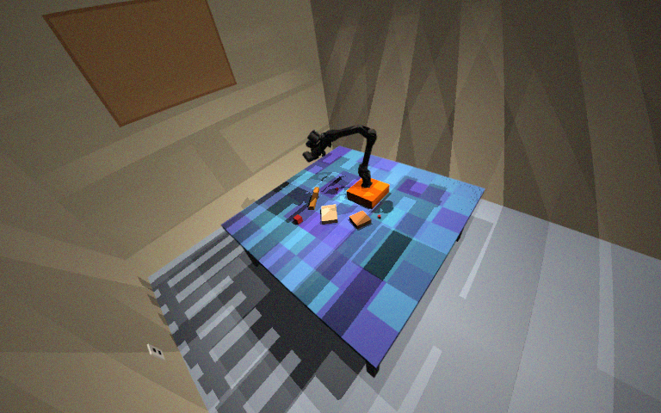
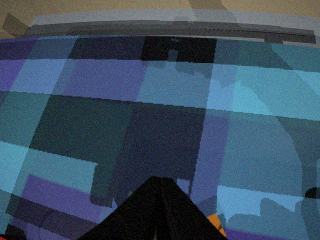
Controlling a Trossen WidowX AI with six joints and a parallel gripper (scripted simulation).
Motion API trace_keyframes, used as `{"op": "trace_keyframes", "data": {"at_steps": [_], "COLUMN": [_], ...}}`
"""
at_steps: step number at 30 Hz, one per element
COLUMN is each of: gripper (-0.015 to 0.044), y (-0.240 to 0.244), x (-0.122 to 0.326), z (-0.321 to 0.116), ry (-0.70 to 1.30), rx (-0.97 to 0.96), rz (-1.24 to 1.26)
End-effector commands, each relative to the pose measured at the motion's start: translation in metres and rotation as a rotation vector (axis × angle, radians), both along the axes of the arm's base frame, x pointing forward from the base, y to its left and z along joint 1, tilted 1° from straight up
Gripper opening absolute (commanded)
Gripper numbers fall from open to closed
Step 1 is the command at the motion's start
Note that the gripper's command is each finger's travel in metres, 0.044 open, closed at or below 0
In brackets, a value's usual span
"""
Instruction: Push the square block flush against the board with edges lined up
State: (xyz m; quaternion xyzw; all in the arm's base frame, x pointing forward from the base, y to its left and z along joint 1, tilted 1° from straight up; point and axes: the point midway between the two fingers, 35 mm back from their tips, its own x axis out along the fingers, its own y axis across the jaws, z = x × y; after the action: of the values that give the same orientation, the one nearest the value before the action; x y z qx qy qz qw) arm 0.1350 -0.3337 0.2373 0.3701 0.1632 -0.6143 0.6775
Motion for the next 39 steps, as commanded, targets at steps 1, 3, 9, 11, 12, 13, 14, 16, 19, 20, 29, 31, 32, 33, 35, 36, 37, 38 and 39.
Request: {"op": "trace_keyframes", "data": {"at_steps": [1,3,9,11,12,13,14,16,19,20,29,31,32,33,35,36,37,38,39], "gripper": [0.0000,0.0000,0.0000,0.0000,0.0000,0.0000,0.0000,0.0000,0.0000,0.0000,0.0000,0.0000,0.0000,0.0000,0.0000,0.0000,0.0000,0.0000,0.0000], "y": [0.007,0.012,0.027,0.033,0.036,0.040,0.043,0.050,0.062,0.066,0.110,0.121,0.126,0.132,0.143,0.148,0.154,0.159,0.165], "x": [0.025,0.036,0.071,0.083,0.088,0.094,0.099,0.110,0.126,0.131,0.175,0.184,0.189,0.193,0.199,0.202,0.205,0.208,0.211], "z": [-0.003,-0.006,-0.016,-0.020,-0.022,-0.024,-0.026,-0.030,-0.037,-0.039,-0.057,-0.061,-0.063,-0.065,-0.070,-0.073,-0.075,-0.078,-0.080], "ry": [0.037,0.058,0.116,0.135,0.145,0.154,0.165,0.189,0.225,0.237,0.335,0.356,0.366,0.377,0.406,0.420,0.435,0.449,0.464], "rx": [0.007,0.013,0.022,0.023,0.024,0.025,0.028,0.035,0.045,0.048,0.053,0.051,0.050,0.048,0.049,0.049,0.049,0.049,0.049], "rz": [0.103,0.152,0.294,0.342,0.365,0.389,0.414,0.468,0.550,0.577,0.836,0.896,0.926,0.956,1.014,1.044,1.073,1.103,1.133]}}
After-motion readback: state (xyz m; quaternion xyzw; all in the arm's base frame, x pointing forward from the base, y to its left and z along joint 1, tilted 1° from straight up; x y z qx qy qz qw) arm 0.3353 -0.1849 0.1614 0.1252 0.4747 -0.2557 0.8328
